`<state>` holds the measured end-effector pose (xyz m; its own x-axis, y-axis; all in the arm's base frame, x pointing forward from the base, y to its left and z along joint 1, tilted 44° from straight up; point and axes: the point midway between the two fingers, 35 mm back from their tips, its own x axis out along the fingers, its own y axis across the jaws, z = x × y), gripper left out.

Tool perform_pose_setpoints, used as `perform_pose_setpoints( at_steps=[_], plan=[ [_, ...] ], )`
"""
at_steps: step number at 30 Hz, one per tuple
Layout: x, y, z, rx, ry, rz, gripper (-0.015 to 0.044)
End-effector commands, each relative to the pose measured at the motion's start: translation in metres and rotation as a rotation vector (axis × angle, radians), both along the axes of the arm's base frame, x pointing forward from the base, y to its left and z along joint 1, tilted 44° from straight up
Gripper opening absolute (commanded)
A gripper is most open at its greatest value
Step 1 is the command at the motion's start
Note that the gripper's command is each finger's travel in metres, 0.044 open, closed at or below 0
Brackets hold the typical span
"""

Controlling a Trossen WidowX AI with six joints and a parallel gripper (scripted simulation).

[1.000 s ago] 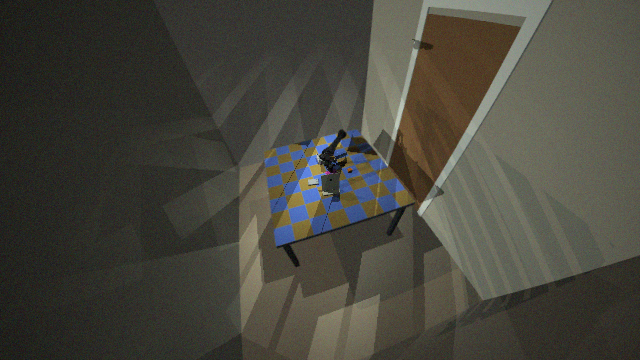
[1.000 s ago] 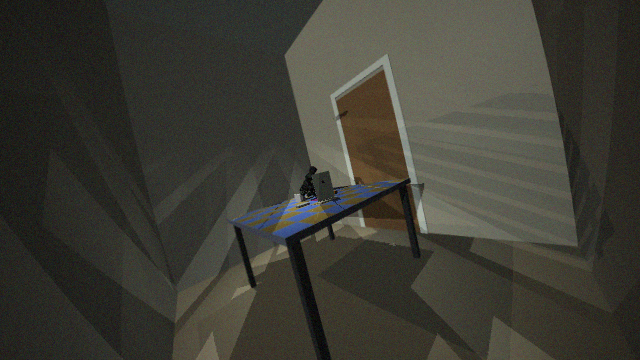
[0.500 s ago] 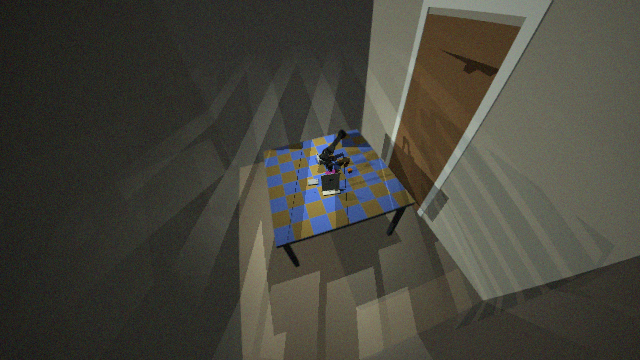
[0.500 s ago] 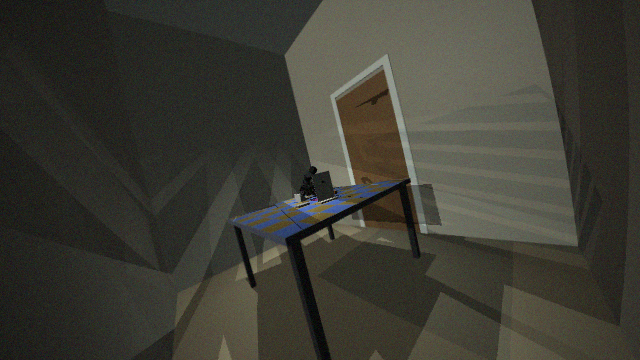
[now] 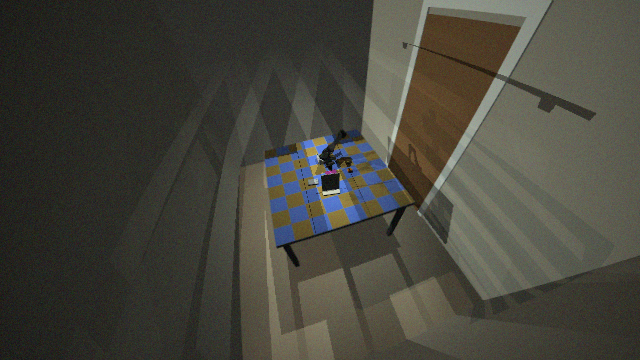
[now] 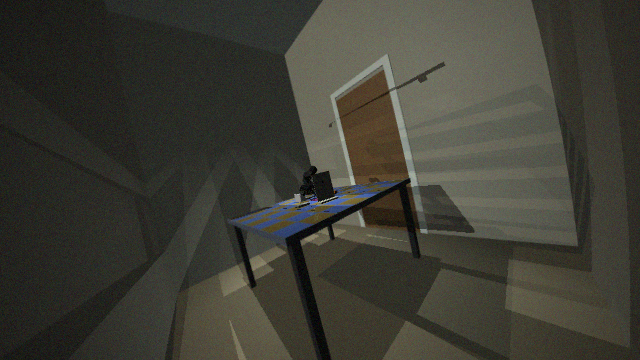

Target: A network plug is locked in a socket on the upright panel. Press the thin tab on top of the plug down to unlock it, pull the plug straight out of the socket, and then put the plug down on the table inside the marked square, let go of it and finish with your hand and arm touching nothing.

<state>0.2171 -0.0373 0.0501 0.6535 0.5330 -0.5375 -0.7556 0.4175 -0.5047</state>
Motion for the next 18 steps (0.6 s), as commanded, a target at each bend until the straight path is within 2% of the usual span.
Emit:
perform_pose_setpoints(
  at_steps=[1, 18],
  plan=[
    [0.001, -0.004, 0.003, -0.001, -0.002, 0.001, 0.0156],
    [-0.001, -0.018, 0.016, -0.004, 0.003, 0.001, 0.0156]
  ],
)
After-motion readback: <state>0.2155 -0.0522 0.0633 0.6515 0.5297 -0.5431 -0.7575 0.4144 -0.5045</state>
